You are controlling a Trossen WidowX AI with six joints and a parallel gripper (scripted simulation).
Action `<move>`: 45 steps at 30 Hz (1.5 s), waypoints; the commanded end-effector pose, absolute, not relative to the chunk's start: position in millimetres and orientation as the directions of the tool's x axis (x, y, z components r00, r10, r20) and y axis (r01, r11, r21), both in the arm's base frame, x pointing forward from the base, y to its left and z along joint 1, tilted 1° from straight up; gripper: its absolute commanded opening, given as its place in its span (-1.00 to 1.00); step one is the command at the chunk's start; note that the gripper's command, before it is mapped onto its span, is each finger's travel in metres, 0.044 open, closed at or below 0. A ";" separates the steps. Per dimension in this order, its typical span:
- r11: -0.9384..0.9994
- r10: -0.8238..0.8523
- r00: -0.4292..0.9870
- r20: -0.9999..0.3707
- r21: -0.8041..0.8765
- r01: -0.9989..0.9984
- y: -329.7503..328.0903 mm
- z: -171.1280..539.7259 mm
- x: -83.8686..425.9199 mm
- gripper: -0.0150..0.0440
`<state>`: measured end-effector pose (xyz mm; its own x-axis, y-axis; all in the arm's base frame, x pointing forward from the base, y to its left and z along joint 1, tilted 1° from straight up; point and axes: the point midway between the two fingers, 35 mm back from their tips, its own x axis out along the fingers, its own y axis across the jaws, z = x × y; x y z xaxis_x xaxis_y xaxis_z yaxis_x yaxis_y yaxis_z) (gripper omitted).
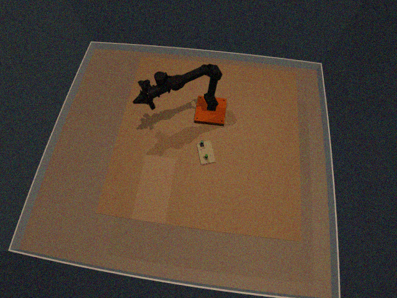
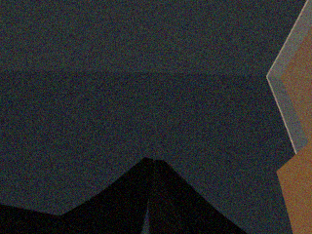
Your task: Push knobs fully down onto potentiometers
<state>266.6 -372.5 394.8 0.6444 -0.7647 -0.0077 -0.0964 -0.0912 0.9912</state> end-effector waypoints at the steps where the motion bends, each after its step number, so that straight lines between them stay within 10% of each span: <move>1: -0.086 -0.743 0.665 -0.073 0.996 0.014 -364.9 377.9 281.6 -0.49; 45: 0.499 -0.330 0.658 -0.677 0.467 0.730 -216.0 226.5 374.1 -0.49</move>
<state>371.7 -228.6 236.6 0.6796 -0.3605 -0.6389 0.7285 0.4339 0.5301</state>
